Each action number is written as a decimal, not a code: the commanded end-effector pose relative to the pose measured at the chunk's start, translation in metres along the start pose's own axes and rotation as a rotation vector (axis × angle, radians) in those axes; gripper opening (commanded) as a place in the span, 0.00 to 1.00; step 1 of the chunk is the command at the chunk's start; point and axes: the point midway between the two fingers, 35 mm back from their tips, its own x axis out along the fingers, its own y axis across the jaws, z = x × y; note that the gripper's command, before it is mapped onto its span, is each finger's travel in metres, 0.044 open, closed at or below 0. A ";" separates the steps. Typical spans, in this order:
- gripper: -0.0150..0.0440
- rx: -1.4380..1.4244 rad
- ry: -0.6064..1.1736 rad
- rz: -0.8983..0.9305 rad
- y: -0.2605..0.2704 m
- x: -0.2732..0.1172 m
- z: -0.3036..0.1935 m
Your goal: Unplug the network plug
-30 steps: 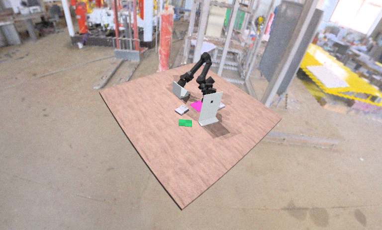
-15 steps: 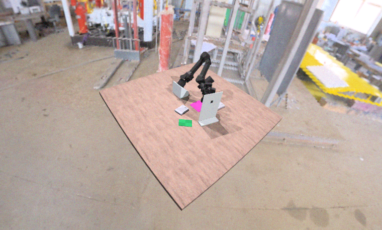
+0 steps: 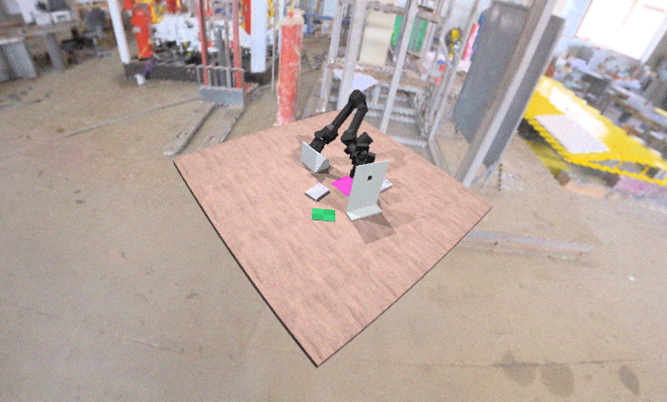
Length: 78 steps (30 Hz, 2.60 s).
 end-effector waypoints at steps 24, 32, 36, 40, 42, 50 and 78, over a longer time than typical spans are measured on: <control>0.25 -0.003 0.001 -0.003 -0.001 -0.015 -0.004; 0.25 -0.003 0.001 -0.003 -0.001 -0.018 -0.005; 0.25 -0.003 0.001 -0.003 -0.001 -0.020 -0.005; 0.25 -0.003 0.001 -0.003 -0.001 -0.022 -0.006; 0.25 -0.003 0.001 -0.002 -0.001 -0.023 -0.006; 0.25 -0.003 0.002 -0.002 -0.001 -0.027 -0.007; 0.25 -0.003 0.002 -0.002 -0.001 -0.038 -0.010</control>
